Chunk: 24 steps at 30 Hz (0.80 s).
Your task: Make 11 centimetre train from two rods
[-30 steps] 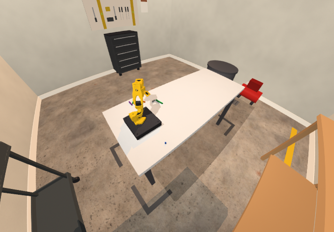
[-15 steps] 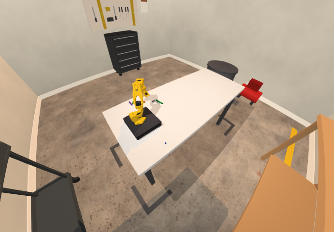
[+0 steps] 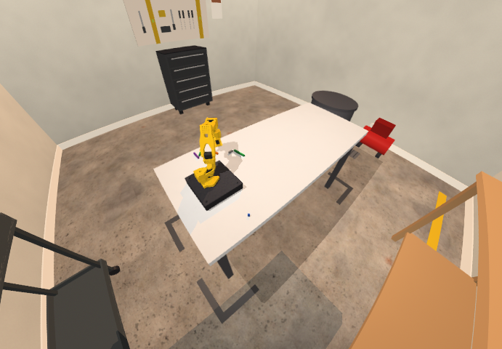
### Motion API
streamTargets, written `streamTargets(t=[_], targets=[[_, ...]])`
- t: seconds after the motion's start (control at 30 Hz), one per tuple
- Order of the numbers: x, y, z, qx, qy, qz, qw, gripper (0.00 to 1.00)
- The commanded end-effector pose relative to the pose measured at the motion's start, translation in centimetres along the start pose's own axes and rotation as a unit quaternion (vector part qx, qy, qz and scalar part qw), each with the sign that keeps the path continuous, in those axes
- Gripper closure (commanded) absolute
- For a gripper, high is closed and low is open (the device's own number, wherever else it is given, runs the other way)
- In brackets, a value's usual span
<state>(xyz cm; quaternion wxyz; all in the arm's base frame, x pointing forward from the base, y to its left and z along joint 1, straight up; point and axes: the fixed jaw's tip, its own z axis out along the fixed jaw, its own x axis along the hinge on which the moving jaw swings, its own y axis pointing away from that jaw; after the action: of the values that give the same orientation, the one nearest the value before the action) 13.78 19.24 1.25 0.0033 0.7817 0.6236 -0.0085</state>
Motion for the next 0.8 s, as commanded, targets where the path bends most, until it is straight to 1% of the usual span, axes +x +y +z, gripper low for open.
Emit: streamTargets(t=[0.0,0.13,0.27,0.37,0.5,0.6,0.77], targets=[[0.0,0.3,-0.3,0.000,0.003,0.035,0.999,0.83],[-0.1,0.5,-0.3,0.000,0.003,0.102,0.995,0.82],[-0.3,0.7,-0.3,0.000,0.003,0.174,0.985,0.82],[-0.4,0.9,-0.3,0.001,0.003,0.231,0.973,0.82],[-0.6,1.1,-0.3,0.001,0.003,0.308,0.952,0.82],[-0.6,1.1,-0.3,0.001,0.003,0.309,0.951,0.82],[-0.8,1.4,-0.2,0.001,0.002,0.407,0.913,0.82]])
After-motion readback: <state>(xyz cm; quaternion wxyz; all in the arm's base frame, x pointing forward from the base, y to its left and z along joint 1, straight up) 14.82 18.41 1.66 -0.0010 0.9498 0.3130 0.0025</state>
